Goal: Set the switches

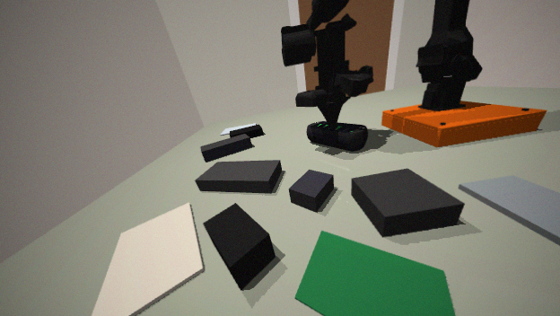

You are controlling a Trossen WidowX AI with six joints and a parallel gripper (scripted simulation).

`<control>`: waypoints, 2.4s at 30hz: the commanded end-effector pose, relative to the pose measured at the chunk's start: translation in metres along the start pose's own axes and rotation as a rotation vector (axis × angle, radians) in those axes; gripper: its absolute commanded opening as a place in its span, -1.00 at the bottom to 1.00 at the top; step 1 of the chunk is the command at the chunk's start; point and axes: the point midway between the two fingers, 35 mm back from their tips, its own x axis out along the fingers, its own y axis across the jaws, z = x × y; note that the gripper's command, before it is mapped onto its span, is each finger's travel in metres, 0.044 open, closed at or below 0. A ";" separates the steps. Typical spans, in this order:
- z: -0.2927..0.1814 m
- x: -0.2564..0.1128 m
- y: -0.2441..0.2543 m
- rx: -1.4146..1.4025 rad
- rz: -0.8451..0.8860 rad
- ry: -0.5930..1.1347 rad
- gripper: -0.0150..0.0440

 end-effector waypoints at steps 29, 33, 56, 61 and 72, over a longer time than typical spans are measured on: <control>0.011 -0.047 -0.009 0.002 0.002 -0.002 -0.49; 0.011 -0.047 -0.009 0.002 0.002 -0.002 -0.49; 0.010 -0.039 0.004 0.002 0.003 -0.002 -0.49; 0.011 -0.018 0.036 0.002 0.006 -0.002 -0.49; 0.011 -0.019 0.034 0.004 0.008 -0.003 -0.49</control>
